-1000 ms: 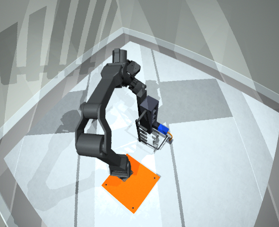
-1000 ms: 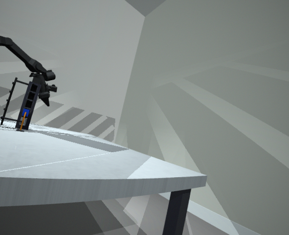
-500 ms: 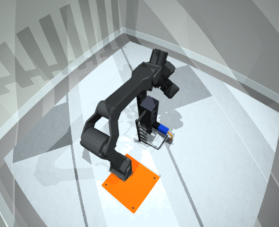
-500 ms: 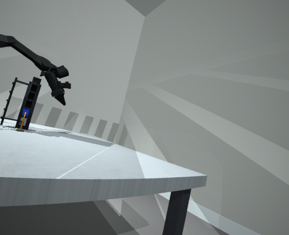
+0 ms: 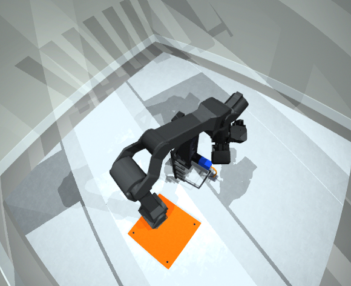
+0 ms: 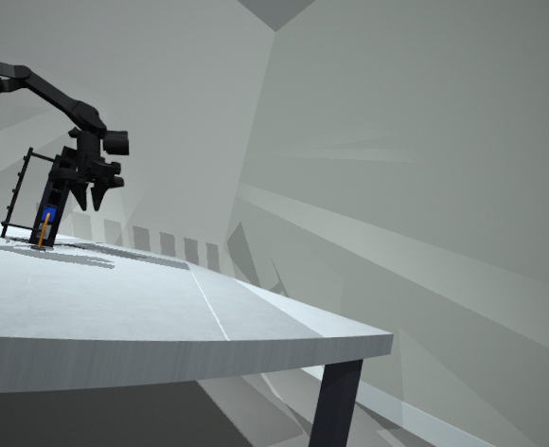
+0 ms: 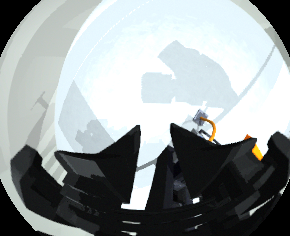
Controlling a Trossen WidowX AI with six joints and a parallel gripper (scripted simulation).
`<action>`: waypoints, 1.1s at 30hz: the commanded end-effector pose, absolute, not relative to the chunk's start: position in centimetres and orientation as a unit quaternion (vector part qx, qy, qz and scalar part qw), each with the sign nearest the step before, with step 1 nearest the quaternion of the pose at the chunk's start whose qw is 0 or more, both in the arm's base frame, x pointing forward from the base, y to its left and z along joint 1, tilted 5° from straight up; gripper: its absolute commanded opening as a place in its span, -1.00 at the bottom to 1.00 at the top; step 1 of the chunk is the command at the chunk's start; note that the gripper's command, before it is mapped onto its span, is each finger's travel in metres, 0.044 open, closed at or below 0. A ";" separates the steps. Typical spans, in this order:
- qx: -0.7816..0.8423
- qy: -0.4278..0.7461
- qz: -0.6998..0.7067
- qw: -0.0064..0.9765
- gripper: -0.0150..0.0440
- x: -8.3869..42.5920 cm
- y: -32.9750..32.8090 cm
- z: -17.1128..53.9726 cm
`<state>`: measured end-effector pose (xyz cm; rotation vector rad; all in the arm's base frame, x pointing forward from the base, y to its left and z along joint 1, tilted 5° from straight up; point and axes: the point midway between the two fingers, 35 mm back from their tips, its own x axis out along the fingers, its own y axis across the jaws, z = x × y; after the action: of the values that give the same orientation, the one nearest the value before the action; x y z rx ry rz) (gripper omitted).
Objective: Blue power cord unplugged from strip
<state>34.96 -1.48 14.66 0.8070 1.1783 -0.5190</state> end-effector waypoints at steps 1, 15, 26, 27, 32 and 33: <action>0.443 0.549 -0.354 0.614 0.05 30.9 -4.8 13.1; 0.487 0.546 -0.435 0.524 0.05 27.9 -6.4 12.5; 0.488 0.546 -0.435 0.524 0.05 27.6 -4.6 12.7; 0.488 0.546 -0.435 0.524 0.05 27.6 -4.5 12.7; 0.488 0.547 -0.435 0.524 0.05 27.4 -3.7 12.7; 0.488 0.547 -0.435 0.524 0.05 27.4 -3.5 12.7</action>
<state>27.58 -4.01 12.58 1.1605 1.3090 -1.0422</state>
